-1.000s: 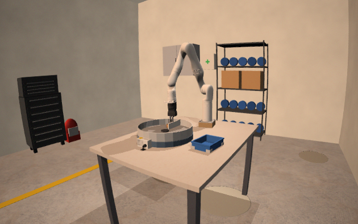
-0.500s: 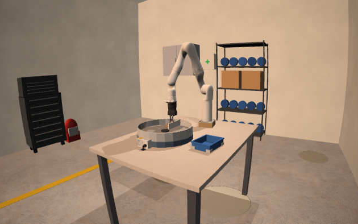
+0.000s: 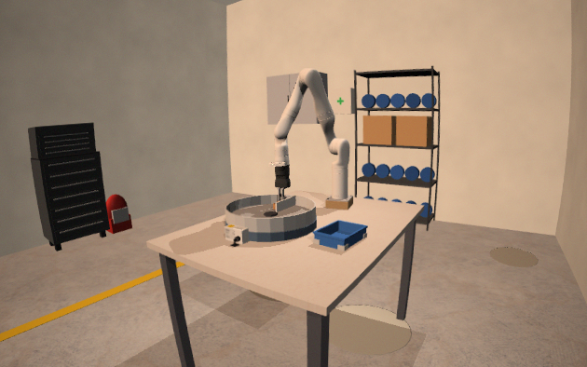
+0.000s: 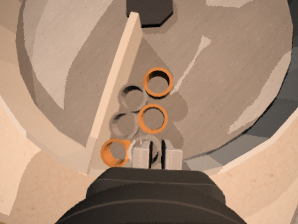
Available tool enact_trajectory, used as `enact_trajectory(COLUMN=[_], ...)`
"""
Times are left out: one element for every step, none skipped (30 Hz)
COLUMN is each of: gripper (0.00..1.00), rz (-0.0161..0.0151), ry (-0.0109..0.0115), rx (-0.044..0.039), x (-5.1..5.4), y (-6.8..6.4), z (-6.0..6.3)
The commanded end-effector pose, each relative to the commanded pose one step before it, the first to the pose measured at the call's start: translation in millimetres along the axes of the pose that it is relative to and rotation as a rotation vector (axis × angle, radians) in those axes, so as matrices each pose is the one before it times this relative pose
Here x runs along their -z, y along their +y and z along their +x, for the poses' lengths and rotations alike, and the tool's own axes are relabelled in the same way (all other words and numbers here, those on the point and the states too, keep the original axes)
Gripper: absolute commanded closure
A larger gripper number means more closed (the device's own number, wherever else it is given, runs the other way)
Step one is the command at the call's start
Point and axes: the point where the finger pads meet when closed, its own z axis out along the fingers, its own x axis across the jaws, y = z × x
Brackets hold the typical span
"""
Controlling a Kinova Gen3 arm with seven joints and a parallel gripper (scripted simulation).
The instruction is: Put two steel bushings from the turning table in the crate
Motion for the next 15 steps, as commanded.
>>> enact_trajectory(gripper=[1.0, 1.0, 1.0, 1.0, 1.0, 1.0, 1.0, 1.0, 1.0, 1.0, 1.0, 1.0, 1.0, 1.0, 1.0], rz=[0.00479, 0.0, 0.0, 0.0, 0.0, 0.0, 0.0, 0.0, 0.0, -0.00025, 0.0, 0.0, 0.0, 0.0, 0.0], ry=[0.00313, 0.0, 0.0, 0.0, 0.0, 0.0, 0.0, 0.0, 0.0, -0.00015, 0.0, 0.0, 0.0, 0.0, 0.0], rx=[0.00255, 0.0, 0.0, 0.0, 0.0, 0.0, 0.0, 0.0, 0.0, -0.00014, 0.0, 0.0, 0.0, 0.0, 0.0], x=[1.92, 0.0, 0.0, 0.0, 0.0, 0.0, 0.0, 0.0, 0.0, 1.41, 1.5, 1.5, 1.5, 1.5, 0.0], y=[-1.99, 0.0, 0.0, 0.0, 0.0, 0.0, 0.0, 0.0, 0.0, 0.1, 0.0, 0.0, 0.0, 0.0, 0.0], z=[0.35, 0.0, 0.0, 0.0, 0.0, 0.0, 0.0, 0.0, 0.0, 0.0, 0.0, 0.0, 0.0, 0.0, 0.0])
